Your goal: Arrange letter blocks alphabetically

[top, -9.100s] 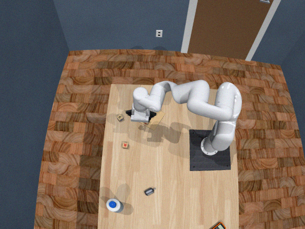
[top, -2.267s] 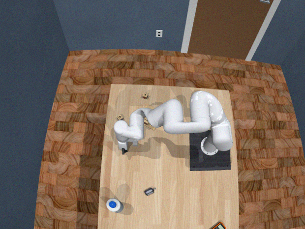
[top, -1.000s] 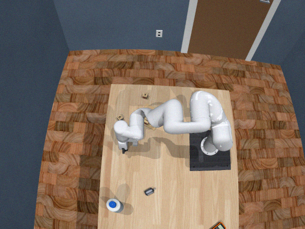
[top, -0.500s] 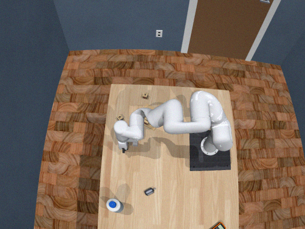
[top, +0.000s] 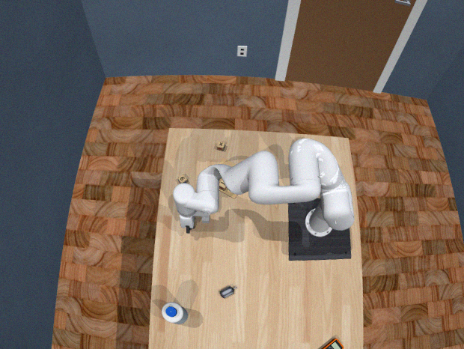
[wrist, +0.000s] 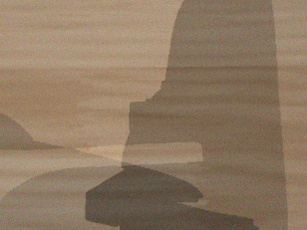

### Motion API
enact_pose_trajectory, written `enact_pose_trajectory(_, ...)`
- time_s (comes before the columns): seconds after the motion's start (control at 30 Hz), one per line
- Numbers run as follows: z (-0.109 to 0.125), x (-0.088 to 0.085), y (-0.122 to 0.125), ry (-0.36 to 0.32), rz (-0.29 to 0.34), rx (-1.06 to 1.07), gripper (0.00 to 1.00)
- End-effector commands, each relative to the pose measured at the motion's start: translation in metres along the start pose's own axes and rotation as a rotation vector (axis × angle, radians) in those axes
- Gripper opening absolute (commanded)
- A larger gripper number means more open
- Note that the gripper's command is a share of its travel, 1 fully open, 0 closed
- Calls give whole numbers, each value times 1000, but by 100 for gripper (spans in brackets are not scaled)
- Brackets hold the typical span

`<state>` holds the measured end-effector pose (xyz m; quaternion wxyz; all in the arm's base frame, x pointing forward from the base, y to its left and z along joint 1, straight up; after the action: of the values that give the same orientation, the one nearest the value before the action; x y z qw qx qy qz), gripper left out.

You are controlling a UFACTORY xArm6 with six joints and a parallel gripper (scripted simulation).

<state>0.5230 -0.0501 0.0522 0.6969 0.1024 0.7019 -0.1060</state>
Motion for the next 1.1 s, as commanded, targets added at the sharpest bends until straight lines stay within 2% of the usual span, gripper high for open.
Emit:
enact_pose_trajectory(0.0,2,-2,0,-6,1,0,28)
enact_pose_trajectory(0.43,2,-6,0,-6,1,0,28)
enact_pose_trajectory(0.57,2,-24,0,-6,1,0,28)
enact_pose_trajectory(0.87,2,-88,0,-6,1,0,28)
enact_pose_trajectory(0.93,2,-88,0,-6,1,0,28)
enact_pose_trajectory(1.07,2,-101,0,-6,1,0,28)
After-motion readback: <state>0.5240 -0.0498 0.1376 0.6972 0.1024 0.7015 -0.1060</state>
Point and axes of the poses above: the point where the finger pads meet when closed, its own x axis out along the fingers, its own y axis across the jaws, z = x × y, the point moved 4 cm from there along -x, back along the fingers, and after that the axes turned 8 degrees about x, right-handed, at the moved point
